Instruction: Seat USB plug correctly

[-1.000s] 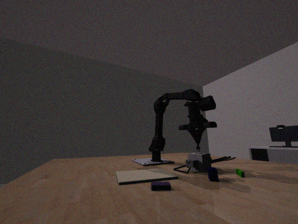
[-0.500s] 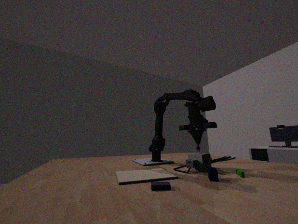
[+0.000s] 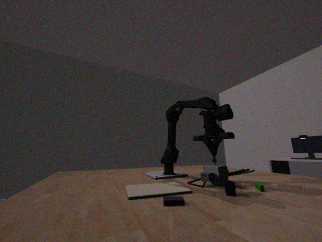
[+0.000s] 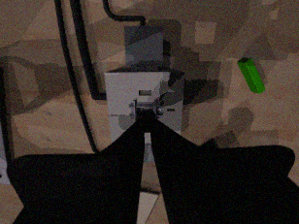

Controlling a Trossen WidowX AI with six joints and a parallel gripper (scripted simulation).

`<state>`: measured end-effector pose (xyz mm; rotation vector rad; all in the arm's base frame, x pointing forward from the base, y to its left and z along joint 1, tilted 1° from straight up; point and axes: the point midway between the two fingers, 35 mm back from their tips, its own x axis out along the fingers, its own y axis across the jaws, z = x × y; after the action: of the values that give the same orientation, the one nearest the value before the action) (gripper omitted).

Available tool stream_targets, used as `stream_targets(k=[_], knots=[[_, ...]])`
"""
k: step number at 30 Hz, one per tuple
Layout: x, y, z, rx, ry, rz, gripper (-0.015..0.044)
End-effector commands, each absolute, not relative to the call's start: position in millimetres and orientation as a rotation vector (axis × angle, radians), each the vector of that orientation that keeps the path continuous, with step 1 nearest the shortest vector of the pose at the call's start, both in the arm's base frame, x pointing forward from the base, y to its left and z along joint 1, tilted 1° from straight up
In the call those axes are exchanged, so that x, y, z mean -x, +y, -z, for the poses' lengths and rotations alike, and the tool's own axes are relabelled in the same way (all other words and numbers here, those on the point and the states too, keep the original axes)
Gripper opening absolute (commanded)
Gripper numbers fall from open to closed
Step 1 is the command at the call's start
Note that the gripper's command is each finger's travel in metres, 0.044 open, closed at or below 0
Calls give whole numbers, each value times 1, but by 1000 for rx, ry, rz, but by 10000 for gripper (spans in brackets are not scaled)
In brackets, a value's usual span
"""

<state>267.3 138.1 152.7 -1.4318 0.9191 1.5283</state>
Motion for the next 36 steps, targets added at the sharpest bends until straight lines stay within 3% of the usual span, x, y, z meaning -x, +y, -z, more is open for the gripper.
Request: stream_targets(k=[1, 36], knots=[[-267, 139, -152, 1432, 912, -1532, 0], [-268, 139, -148, 1432, 912, -1532, 0]])
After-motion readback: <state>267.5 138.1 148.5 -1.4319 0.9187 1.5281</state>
